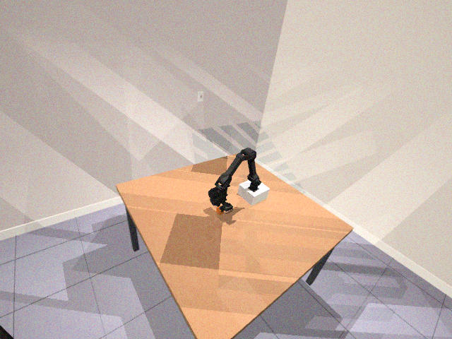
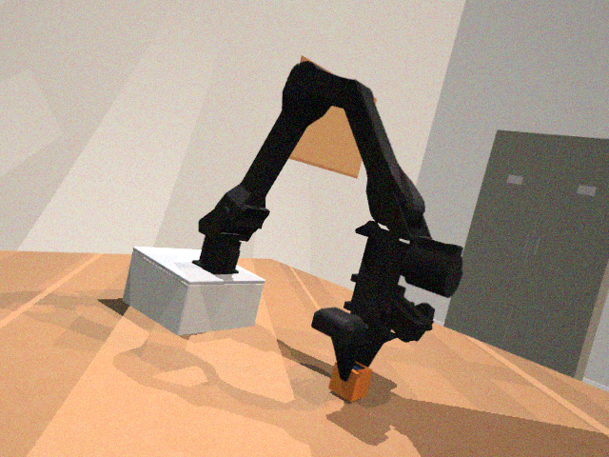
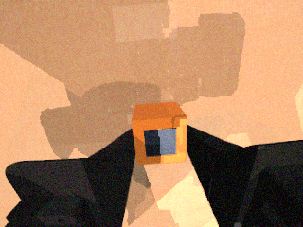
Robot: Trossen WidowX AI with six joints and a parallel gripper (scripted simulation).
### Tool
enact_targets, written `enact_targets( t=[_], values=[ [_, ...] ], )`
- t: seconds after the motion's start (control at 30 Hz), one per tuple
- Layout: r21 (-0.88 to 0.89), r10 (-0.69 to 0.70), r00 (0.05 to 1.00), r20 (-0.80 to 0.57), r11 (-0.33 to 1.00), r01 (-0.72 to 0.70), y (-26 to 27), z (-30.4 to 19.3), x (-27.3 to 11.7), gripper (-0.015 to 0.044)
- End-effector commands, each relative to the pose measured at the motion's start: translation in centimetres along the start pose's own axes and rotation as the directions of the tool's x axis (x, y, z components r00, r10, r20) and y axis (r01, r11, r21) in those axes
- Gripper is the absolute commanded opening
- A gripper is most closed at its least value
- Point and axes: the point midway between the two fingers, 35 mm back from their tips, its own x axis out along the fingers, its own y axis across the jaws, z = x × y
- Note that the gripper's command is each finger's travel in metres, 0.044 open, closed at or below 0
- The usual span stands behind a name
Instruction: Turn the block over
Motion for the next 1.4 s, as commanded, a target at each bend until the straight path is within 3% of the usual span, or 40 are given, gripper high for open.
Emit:
enact_targets(
  t=[0.0, 0.2, 1.17, 1.37],
  values=[
    [0.005, 0.004, 1.0, 0.014, 1.0, -0.004, 0.1, 0.3, -2.0, 0.0],
    [0.005, 0.004, 1.0, 0.025, 1.0, -0.004, 0.1, 0.3, -2.4, 0.0],
    [0.005, 0.001, 0.874, 0.486, 1.0, -0.004, 0.1, -0.1, -1.5, 0.0],
    [0.005, 0.001, 0.862, 0.507, 1.0, -0.004, 0.1, -0.2, -1.5, 0.0]
  ],
)
